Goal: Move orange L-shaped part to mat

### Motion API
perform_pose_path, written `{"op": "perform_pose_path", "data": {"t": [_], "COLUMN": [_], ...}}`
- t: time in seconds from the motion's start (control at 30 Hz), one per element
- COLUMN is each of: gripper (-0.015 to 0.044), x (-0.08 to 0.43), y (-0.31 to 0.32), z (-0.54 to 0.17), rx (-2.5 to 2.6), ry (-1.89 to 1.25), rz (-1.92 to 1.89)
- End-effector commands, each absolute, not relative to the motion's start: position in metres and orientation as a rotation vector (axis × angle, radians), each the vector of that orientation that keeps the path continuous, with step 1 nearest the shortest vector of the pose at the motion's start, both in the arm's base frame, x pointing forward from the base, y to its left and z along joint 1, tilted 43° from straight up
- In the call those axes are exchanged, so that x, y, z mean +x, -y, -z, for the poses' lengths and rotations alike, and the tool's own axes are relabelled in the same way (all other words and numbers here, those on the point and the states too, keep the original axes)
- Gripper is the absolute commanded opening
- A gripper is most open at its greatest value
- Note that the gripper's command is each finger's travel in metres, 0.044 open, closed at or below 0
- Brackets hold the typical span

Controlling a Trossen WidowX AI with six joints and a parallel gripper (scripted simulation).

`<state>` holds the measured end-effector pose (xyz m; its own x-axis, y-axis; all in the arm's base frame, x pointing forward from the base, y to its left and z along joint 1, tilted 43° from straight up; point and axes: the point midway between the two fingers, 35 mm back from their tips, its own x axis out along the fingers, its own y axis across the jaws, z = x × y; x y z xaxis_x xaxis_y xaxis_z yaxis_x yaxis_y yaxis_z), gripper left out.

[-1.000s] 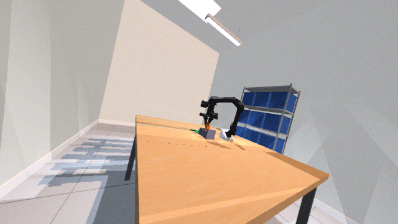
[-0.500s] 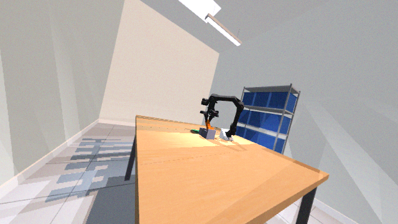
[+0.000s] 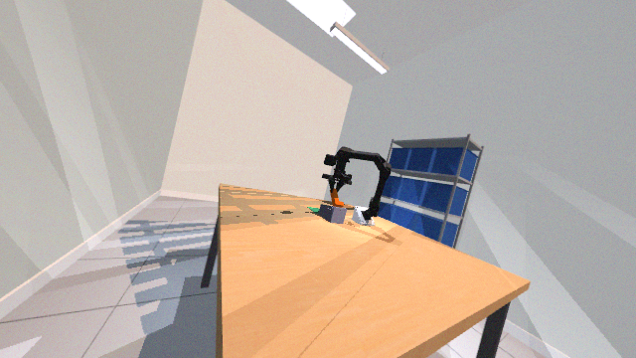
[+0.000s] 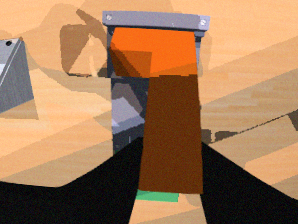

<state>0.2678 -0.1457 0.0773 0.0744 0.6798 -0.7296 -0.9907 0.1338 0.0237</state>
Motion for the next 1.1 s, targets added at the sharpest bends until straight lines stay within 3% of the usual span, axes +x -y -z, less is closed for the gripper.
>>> {"op": "perform_pose_path", "data": {"t": [0.0, 1.07], "gripper": [0.0000, 0.0000], "x": [0.268, 0.241], "y": [0.149, 0.245], "z": [-0.080, 0.011], "rx": [-0.580, -0.586], "ry": [-0.687, -0.693], "rz": [-1.361, -1.358]}}
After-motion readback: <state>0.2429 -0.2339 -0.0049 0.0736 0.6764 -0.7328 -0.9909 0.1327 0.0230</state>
